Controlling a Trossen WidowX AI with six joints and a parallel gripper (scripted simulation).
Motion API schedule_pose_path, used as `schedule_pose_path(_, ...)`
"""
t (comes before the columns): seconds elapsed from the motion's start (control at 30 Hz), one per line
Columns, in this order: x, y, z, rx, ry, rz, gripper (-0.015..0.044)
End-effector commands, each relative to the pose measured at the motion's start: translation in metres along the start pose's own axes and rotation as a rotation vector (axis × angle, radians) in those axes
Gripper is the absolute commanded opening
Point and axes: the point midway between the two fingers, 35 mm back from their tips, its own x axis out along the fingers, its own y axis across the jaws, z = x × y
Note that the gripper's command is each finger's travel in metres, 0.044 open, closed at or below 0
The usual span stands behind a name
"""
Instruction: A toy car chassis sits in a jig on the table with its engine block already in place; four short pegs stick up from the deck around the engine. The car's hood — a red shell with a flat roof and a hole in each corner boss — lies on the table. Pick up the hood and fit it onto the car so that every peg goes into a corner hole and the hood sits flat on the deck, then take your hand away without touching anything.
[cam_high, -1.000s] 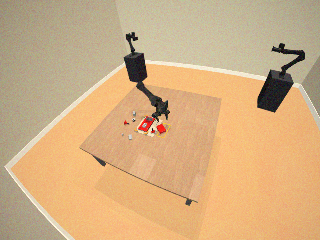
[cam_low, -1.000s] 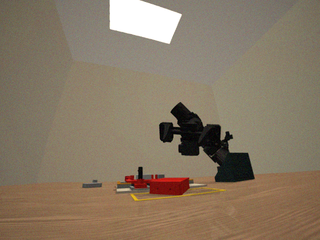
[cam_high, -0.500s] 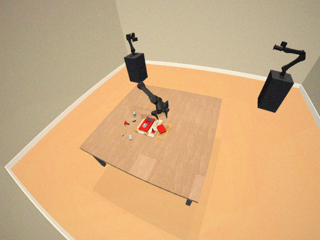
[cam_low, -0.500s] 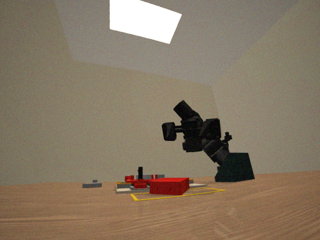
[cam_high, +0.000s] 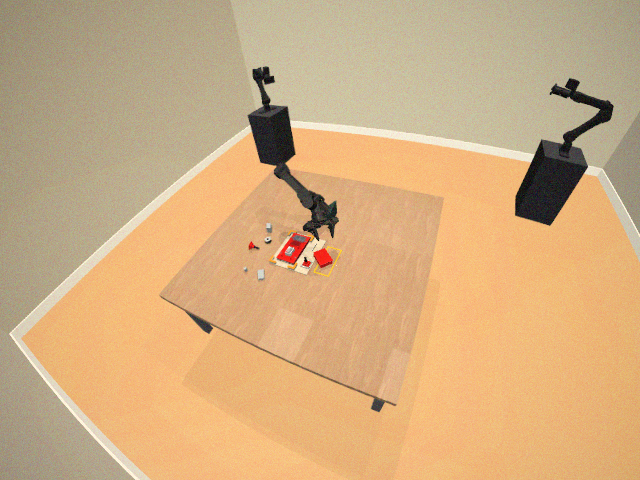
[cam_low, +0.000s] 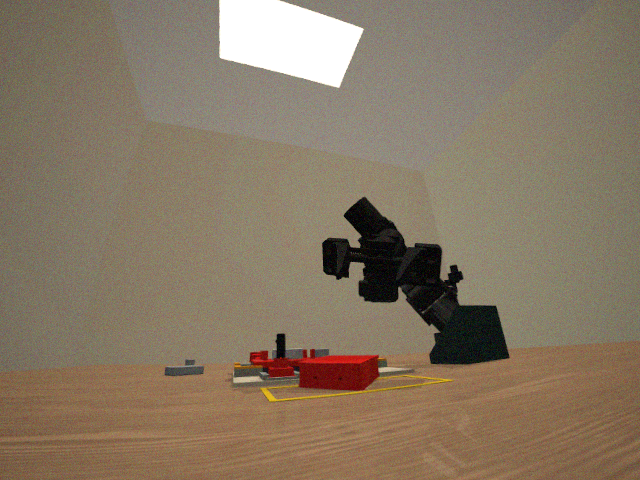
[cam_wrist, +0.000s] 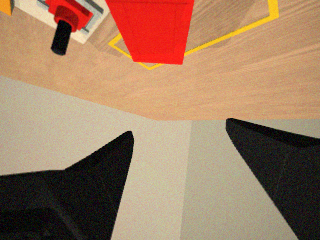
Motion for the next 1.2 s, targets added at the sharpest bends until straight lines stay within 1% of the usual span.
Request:
schedule_pose_path(0.0,0.007,0.005,-0.003,-0.204,-0.06,-0.036,0.044)
schedule_pose_path(0.33,0.025,0.012,-0.004,-0.84,-0.199,-0.238,0.044)
schedule_pose_path(0.63,0.037,0.017,-0.002,-1.414,-0.23,-0.504,0.044)
schedule_pose_path(0.9,0.045,0.023,0.0,-1.91,-0.152,-0.798,0.044)
schedule_pose_path(1.03,0.047,0.026,0.002,-2.145,-0.067,-0.962,0.044)
schedule_pose_path(1.17,0.049,0.03,0.003,-2.365,0.057,-1.133,0.044)
